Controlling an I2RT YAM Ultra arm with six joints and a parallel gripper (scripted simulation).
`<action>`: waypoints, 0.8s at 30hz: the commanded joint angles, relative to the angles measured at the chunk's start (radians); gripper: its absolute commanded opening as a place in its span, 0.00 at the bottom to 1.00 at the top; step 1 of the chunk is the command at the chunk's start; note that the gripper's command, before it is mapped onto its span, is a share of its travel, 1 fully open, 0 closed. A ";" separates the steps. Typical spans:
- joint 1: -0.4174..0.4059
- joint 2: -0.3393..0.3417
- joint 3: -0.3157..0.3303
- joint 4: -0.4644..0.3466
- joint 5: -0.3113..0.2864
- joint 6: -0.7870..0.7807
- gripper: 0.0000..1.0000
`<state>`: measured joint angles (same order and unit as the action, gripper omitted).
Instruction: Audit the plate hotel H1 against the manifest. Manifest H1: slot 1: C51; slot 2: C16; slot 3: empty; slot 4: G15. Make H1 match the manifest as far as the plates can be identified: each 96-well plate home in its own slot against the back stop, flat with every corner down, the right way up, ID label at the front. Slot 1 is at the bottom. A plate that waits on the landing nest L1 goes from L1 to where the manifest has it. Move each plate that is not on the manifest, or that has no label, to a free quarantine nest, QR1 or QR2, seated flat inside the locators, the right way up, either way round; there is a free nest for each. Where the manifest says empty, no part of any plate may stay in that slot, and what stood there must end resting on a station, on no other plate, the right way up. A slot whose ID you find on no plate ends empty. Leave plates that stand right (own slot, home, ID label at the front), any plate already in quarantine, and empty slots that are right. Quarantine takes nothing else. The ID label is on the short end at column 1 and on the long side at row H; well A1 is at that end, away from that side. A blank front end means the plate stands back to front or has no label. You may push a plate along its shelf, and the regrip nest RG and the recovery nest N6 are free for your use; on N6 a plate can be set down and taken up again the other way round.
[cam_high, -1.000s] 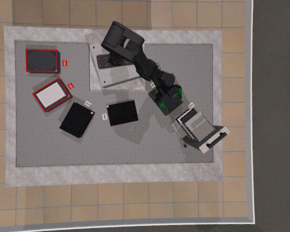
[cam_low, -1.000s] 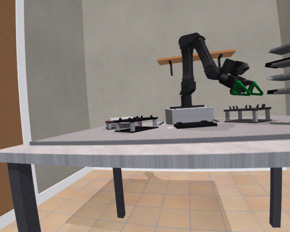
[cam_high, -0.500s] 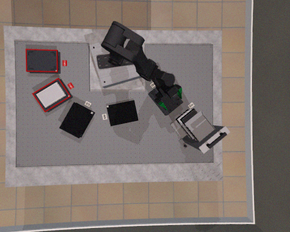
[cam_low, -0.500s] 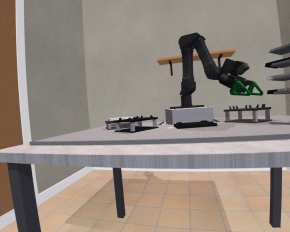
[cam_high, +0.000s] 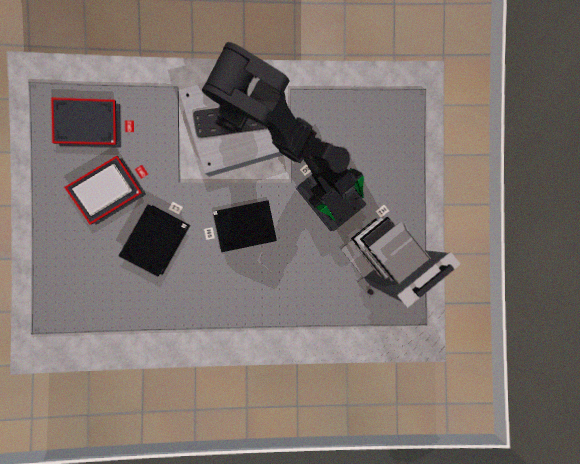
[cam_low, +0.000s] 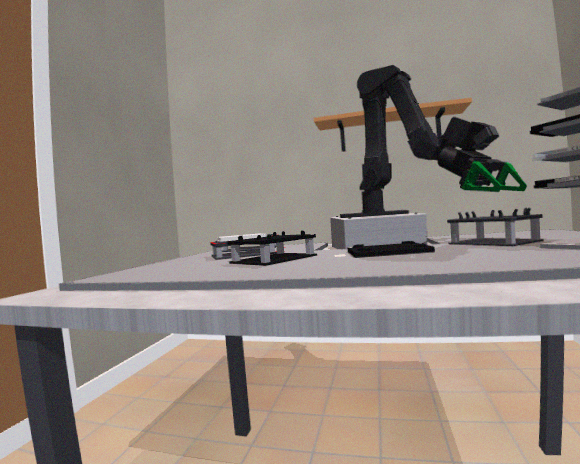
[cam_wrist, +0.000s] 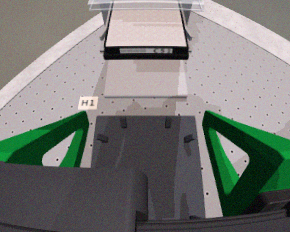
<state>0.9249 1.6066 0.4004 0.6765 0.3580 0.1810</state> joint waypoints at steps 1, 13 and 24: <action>-0.001 -0.003 0.005 0.014 0.000 -0.001 1.00; -0.001 -0.003 0.005 0.014 0.000 -0.001 1.00; 0.004 -0.013 -0.006 0.014 0.005 0.001 1.00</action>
<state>0.9253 1.6066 0.3950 0.6811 0.3588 0.1810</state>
